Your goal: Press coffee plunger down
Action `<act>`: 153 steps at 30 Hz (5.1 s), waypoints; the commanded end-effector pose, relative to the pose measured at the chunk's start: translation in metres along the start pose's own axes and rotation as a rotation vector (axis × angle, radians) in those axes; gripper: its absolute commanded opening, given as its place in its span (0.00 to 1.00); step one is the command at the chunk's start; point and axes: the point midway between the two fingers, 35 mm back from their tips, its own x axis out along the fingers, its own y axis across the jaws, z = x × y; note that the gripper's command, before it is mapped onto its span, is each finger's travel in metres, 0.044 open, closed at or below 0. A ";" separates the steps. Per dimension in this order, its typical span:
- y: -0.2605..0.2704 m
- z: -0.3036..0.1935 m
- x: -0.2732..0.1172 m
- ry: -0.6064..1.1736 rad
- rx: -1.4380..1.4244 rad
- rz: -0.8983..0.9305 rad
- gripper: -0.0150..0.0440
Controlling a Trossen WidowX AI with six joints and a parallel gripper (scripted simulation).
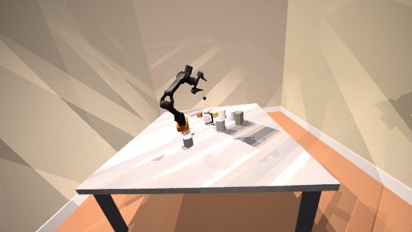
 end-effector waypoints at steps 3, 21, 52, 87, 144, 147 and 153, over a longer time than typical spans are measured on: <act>0.003 0.003 0.000 0.010 0.069 0.008 1.00; 0.053 0.043 -0.006 0.202 1.314 -0.119 1.00; 0.107 0.028 0.032 0.208 1.422 -0.155 1.00; 0.107 0.020 0.058 0.208 1.422 -0.161 0.47; 0.173 0.002 0.103 0.207 1.422 -0.159 0.47; 0.176 0.001 0.105 0.207 1.422 -0.160 0.47; 0.181 -0.003 0.111 0.207 1.421 -0.162 0.47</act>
